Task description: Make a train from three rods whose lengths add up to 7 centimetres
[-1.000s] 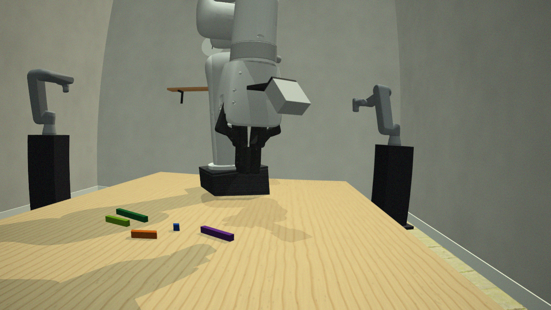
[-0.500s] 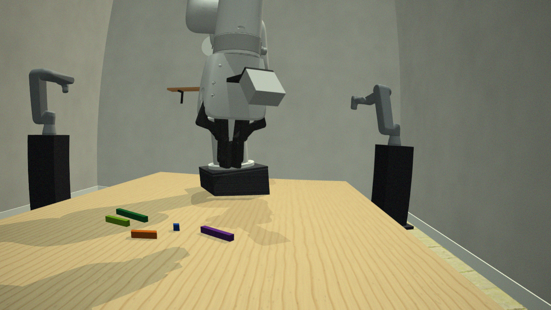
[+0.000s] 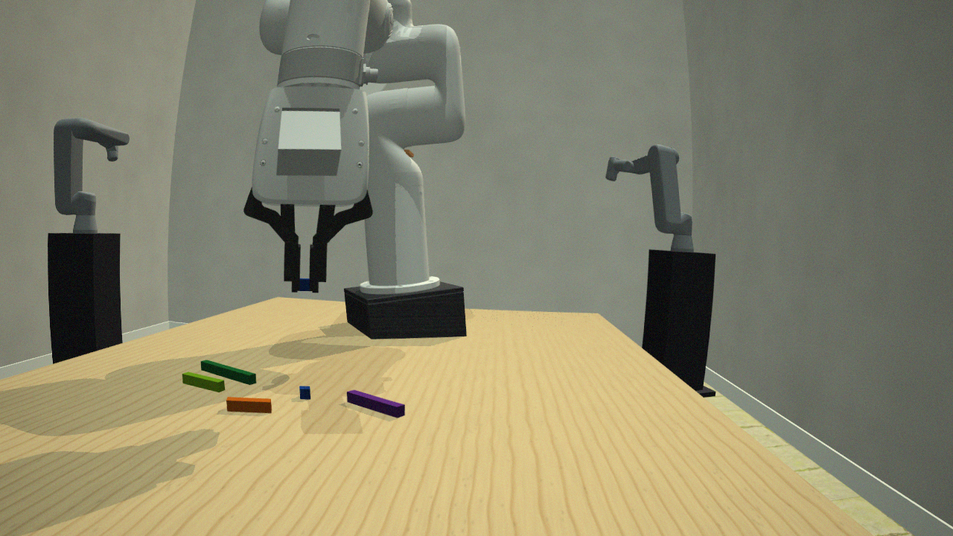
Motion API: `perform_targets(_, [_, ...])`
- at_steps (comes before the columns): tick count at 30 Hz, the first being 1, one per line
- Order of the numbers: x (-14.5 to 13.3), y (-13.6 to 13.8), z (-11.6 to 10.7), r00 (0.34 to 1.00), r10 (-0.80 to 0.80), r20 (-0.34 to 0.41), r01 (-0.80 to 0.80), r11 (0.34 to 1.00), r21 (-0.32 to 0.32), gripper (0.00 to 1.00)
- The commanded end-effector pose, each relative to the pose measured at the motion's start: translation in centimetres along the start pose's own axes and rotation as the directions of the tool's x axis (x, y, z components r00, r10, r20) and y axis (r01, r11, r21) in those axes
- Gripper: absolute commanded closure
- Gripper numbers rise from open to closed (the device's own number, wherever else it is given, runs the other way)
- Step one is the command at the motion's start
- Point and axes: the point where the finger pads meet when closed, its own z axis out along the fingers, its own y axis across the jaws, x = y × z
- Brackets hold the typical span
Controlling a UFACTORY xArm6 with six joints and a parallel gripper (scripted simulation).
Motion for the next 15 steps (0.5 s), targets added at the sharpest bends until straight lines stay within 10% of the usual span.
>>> perform_targets(1, [0.2, 0.3, -0.1, 1.0, 0.005, -0.004, -0.005, 1.0, -0.001, 0.96])
perform_targets(15, [0.3, 0.3, 1.1, 1.0, 0.005, -0.003, -0.005, 1.0, -0.001, 0.96])
